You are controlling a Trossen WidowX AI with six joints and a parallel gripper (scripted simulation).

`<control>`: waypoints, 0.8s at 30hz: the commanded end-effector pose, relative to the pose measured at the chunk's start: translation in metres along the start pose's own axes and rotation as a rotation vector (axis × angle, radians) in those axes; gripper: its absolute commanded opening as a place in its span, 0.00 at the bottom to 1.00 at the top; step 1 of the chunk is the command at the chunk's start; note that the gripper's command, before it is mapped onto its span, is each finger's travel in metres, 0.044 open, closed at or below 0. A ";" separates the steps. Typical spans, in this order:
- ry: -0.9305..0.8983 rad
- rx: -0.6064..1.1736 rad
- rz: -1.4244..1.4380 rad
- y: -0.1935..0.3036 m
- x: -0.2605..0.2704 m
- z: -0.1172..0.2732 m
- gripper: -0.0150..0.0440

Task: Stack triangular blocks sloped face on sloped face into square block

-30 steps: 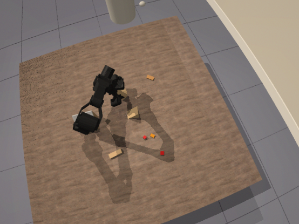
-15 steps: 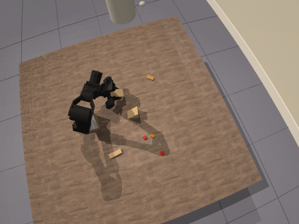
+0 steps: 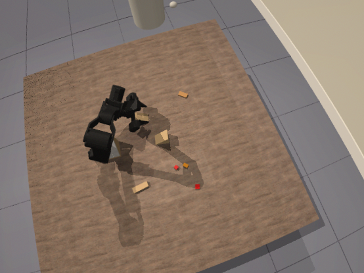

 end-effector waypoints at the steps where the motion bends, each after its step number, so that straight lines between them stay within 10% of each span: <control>1: -0.003 0.000 -0.006 -0.001 0.001 0.000 1.00; 24: -0.003 0.001 -0.001 -0.073 -0.009 0.069 1.00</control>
Point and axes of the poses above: the point midway between the two fingers, 35 mm back from their tips, its own z axis back along the fingers, its own x axis across the jaws, y = z × x, the point moved 4 cm from there along z, back along the fingers, and after that the axes turned 8 degrees about z, right-handed, at the moved point
